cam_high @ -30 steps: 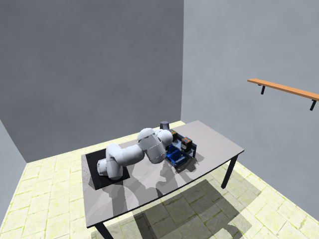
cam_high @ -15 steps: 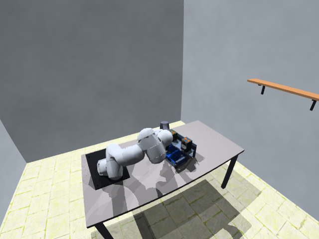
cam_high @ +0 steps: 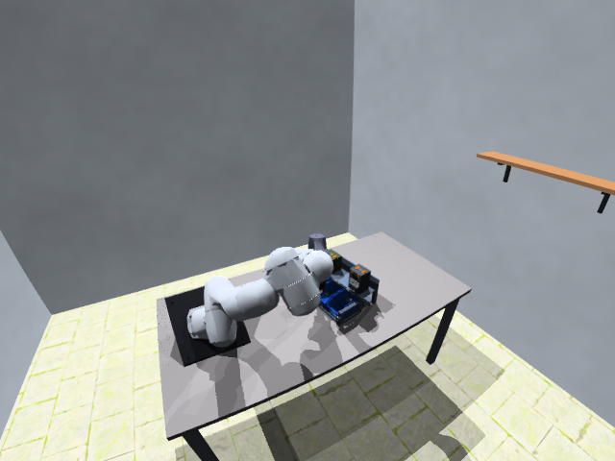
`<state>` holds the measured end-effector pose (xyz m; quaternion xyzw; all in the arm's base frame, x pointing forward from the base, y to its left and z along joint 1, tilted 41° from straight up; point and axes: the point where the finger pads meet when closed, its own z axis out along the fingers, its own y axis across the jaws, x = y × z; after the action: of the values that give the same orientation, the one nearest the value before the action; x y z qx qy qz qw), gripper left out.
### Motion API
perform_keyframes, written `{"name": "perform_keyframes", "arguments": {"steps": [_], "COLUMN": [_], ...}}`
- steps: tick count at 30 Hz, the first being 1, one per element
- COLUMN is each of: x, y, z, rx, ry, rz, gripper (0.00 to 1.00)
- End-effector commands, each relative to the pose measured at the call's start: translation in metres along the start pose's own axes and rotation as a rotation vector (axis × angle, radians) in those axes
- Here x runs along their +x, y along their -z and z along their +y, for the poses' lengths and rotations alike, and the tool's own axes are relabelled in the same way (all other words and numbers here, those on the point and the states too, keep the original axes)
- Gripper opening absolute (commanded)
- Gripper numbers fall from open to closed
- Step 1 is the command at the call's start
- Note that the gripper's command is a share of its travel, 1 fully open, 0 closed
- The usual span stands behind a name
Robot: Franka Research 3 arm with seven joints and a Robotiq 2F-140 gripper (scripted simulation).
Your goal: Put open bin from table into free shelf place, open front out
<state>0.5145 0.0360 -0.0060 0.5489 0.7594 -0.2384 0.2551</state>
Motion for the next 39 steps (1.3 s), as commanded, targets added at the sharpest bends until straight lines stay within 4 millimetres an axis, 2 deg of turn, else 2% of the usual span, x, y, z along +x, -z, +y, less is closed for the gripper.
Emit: {"name": "perform_keyframes", "arguments": {"steps": [1,15,34,39], "x": [0.0,0.0,0.0,0.0], "y": [0.002,0.017,0.023,0.034], "z": [-0.001,-0.016,-0.019,-0.019], "rx": [-0.001,-0.001,-0.001,-0.001], "ry": [0.008,0.008,0.008,0.008], "rz": [-0.001,-0.001,-0.001,-0.001], "gripper": [0.0,0.0,0.0,0.0]}}
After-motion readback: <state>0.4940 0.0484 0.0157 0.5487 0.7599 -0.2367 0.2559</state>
